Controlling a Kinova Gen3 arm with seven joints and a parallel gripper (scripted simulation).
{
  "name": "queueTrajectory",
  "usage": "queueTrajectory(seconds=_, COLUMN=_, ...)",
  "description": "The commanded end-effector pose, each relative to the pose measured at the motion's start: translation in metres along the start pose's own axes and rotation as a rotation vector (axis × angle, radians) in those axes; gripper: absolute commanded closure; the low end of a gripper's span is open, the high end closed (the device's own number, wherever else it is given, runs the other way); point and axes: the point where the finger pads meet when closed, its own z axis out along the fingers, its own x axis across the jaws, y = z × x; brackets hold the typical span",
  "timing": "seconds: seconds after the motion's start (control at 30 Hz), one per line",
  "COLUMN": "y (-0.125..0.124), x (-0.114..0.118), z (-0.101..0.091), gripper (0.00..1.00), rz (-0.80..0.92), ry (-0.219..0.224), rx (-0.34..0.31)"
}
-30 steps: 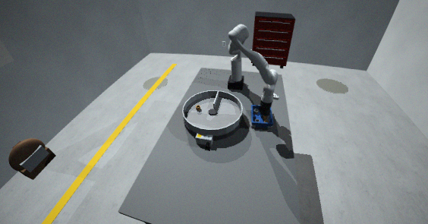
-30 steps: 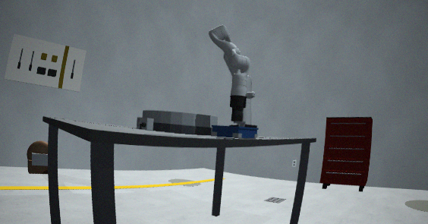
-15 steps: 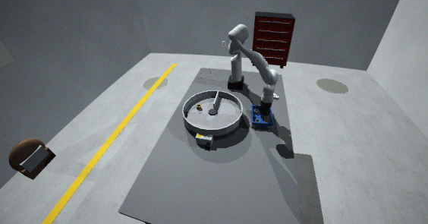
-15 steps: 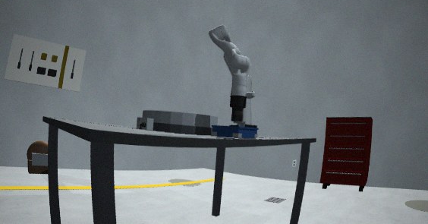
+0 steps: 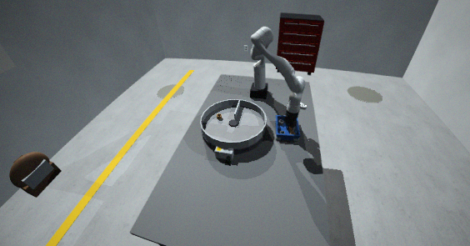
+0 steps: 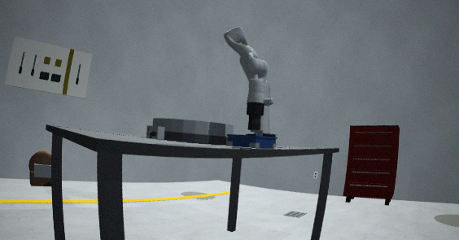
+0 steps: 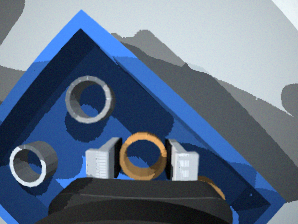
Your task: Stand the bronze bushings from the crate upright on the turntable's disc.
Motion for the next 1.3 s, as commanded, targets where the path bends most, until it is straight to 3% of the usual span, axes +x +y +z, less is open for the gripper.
queueTrajectory(seconds=0.0, y=-0.0017, x=-0.0001, z=0.0016, gripper=1.00, rz=0.006, ry=0.000, rx=0.001)
queueTrajectory(seconds=1.27, y=-0.0015, x=0.0002, z=-0.0052, gripper=1.00, rz=0.006, ry=0.001, rx=0.001)
